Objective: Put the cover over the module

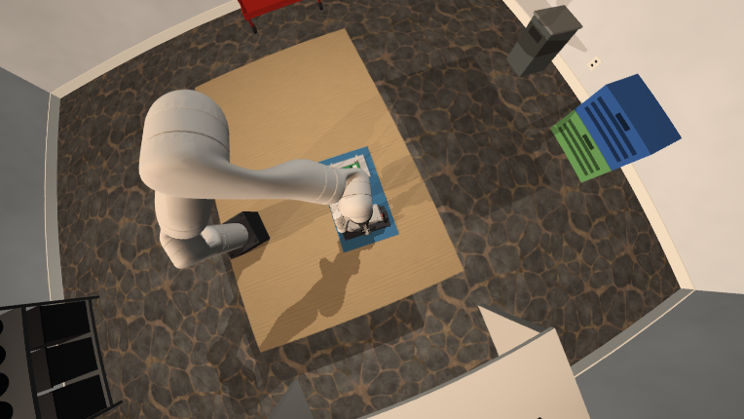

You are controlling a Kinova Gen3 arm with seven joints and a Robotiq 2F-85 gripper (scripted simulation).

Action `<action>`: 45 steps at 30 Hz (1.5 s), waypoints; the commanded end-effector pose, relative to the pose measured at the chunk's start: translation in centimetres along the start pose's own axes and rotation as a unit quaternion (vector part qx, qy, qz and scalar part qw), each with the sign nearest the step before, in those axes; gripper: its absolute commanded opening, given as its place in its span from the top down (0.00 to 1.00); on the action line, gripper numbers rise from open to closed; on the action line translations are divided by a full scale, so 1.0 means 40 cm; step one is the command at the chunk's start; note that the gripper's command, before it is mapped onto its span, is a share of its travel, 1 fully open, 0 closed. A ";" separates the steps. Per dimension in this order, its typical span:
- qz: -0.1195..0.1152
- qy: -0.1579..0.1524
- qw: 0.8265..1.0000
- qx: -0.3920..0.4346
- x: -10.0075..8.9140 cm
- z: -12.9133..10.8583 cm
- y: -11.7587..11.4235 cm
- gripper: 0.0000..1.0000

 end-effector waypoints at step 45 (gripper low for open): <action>0.003 -0.005 1.000 -0.002 0.035 -0.030 0.141 1.00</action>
Point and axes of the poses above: the point where the finger pads meet when closed, its own x axis out along the fingers, its own y axis across the jaws, z = x × y, the point moved 10 cm from there along -x, back along the fingers, and after that the axes turned 10 degrees about x, right-handed, at the moved point
